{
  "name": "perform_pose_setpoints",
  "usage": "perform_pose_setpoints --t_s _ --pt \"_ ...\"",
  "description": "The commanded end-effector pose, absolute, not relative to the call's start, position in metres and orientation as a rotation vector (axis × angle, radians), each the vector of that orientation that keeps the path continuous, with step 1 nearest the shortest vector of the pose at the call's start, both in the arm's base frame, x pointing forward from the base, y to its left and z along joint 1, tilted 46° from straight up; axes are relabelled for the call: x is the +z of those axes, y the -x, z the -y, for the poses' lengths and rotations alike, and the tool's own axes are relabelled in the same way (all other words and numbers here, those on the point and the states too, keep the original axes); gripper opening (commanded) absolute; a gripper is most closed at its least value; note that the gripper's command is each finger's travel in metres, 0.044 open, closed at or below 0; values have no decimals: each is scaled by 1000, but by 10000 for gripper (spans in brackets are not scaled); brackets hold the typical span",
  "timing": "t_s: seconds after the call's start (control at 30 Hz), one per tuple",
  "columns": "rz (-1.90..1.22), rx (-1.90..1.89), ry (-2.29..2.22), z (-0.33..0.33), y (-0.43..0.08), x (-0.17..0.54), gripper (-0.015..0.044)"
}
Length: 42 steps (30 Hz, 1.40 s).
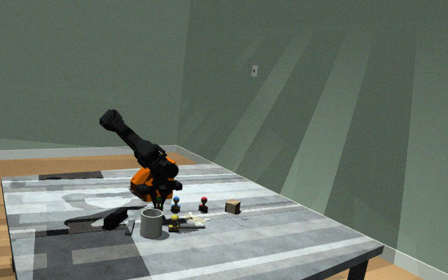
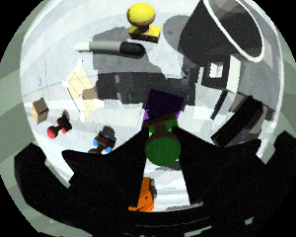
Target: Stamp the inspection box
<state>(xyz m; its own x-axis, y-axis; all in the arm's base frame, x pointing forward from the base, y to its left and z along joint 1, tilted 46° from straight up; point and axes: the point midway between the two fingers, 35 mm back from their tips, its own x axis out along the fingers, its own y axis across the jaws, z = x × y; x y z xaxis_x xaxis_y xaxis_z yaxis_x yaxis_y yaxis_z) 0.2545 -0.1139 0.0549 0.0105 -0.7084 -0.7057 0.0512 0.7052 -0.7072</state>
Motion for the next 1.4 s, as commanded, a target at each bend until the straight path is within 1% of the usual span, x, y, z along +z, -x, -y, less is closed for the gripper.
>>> perform_pose_setpoints --t_s 0.0,1.37 --pt "-1458 -649 587 117 -253 52 0" --pt "-1453 -654 584 127 -252 44 0"
